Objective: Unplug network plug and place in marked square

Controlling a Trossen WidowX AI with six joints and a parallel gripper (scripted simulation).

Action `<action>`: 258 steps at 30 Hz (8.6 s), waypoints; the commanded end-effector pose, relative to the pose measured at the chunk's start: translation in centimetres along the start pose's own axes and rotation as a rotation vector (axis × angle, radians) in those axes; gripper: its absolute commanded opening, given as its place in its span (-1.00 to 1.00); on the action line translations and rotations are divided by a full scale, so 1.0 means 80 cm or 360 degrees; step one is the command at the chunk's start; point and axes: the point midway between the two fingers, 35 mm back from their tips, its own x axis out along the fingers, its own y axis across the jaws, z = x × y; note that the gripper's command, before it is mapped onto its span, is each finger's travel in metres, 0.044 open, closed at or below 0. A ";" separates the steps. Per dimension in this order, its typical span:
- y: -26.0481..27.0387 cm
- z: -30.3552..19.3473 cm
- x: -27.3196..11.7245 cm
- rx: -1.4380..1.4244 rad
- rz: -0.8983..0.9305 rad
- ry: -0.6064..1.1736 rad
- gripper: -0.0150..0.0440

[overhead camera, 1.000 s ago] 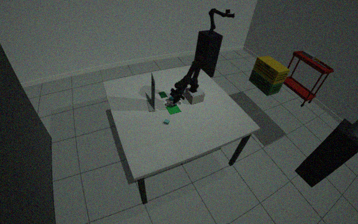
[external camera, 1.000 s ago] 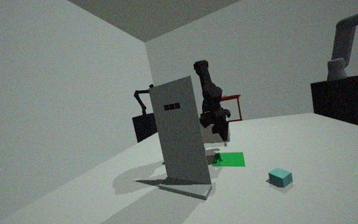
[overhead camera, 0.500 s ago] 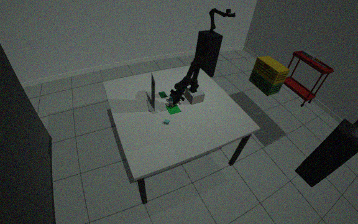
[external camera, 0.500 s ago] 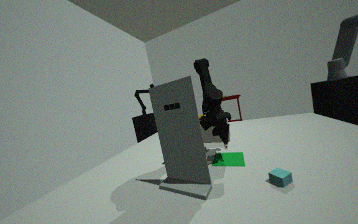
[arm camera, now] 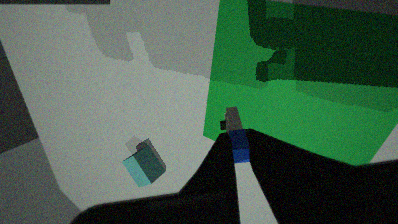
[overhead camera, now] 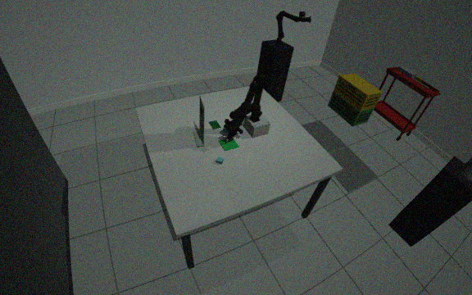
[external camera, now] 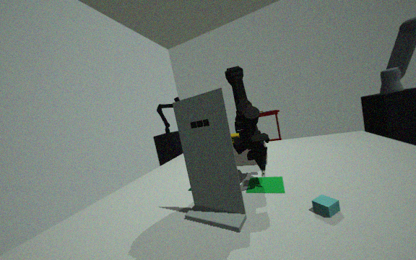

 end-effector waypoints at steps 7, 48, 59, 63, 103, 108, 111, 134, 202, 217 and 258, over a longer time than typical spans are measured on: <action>-0.008 0.001 0.009 -0.0007 -0.0014 -0.0008 -0.49; -0.032 0.001 0.032 -0.0007 -0.0016 -0.0008 -0.49; -0.031 -0.001 0.036 -0.0006 -0.0015 -0.0007 -0.49; -0.030 -0.002 0.038 -0.0006 -0.0015 -0.0007 -0.49; -0.027 -0.003 0.027 -0.0010 -0.0007 -0.0002 0.04; -0.027 -0.002 0.023 -0.0010 -0.0008 -0.0002 0.04; -0.027 -0.002 0.021 -0.0010 -0.0009 -0.0003 0.04; -0.029 0.000 0.005 -0.0008 -0.0013 -0.0005 0.04; 0.015 0.000 -0.049 -0.0007 -0.0013 -0.0007 0.04; 0.022 0.000 -0.065 -0.0007 -0.0014 -0.0007 0.04; 0.087 0.000 -0.156 -0.0005 -0.0018 -0.0010 0.04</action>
